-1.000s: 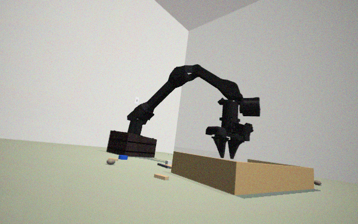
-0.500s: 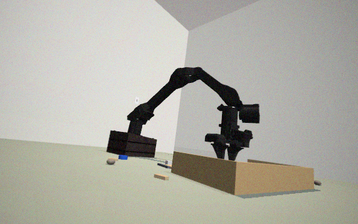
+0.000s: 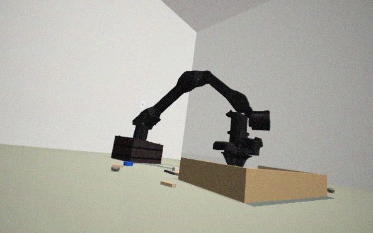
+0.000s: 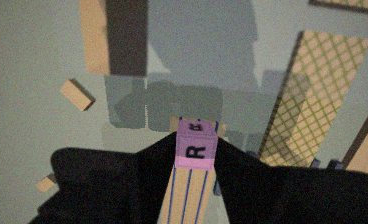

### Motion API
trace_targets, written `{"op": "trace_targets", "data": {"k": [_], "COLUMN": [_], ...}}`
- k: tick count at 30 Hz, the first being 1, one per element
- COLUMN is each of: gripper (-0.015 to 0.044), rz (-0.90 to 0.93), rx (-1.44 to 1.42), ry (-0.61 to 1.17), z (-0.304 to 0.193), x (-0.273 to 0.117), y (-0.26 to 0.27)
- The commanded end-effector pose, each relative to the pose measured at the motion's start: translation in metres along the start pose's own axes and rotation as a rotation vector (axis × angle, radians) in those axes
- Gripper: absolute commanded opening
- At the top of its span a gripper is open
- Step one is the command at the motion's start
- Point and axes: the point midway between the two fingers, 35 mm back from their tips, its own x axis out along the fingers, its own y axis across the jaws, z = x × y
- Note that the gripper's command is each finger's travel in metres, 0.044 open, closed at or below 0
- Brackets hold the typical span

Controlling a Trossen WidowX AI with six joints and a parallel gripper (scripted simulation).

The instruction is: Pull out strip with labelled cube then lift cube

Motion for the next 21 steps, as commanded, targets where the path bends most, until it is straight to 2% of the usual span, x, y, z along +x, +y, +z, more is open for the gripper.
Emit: {"op": "trace_targets", "data": {"k": [1, 3, 7, 21], "gripper": [0.0105, 0.0092, 0.0000, 0.0000], "rz": [0.000, 0.000, 0.000, 0.002], "rx": [0.000, 0.000, 0.000, -0.002], "ry": [0.000, 0.000, 0.000, 0.004], "z": [0.000, 0.000, -0.002, -0.042], "x": [0.000, 0.000, -0.002, -0.035], "y": [0.000, 0.000, -0.001, -0.022]}}
